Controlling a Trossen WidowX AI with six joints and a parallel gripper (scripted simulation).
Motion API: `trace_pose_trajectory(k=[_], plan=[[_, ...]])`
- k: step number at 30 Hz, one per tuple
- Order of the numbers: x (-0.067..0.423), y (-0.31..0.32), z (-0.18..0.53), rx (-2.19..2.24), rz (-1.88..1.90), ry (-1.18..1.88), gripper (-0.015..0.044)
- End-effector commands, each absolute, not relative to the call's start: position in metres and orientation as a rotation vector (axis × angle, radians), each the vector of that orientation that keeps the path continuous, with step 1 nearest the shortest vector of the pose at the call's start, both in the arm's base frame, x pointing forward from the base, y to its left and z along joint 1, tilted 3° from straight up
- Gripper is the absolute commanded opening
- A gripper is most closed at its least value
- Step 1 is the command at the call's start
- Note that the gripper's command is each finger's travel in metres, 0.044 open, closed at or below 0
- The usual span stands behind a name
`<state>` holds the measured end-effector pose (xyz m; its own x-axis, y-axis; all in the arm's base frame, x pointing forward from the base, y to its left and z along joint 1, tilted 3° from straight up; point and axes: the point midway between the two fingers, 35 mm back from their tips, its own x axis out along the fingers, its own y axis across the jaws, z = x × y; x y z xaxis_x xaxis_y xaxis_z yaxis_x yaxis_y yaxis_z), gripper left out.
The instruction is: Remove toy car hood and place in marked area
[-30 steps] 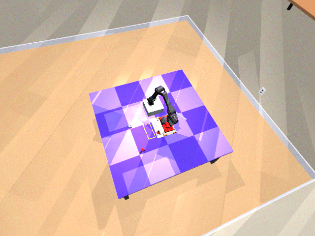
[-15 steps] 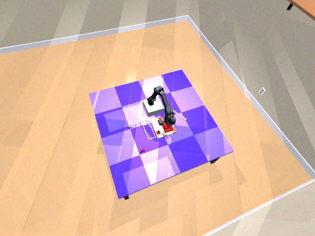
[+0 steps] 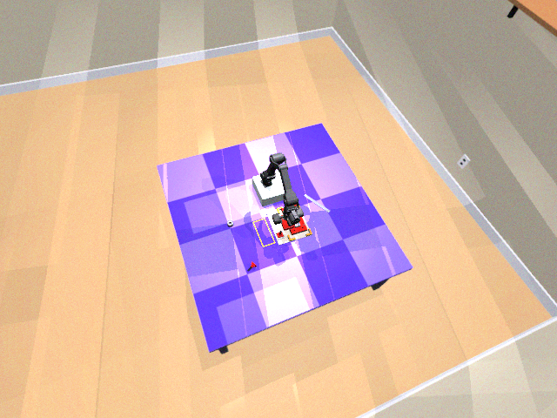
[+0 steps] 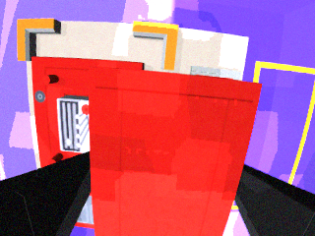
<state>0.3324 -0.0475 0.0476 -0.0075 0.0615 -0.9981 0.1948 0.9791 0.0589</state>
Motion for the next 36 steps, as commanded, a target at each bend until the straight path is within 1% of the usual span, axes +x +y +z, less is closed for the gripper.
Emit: trace_pose_trajectory(k=[1, 18, 36], plan=[[0.329, -0.059, 0.047, 0.205, -0.097, 1.577, 0.0], [0.313, -0.117, 0.048, 0.192, -0.11, 1.573, 0.0], [0.285, -0.176, 0.049, 0.178, -0.124, 1.576, 0.0]])
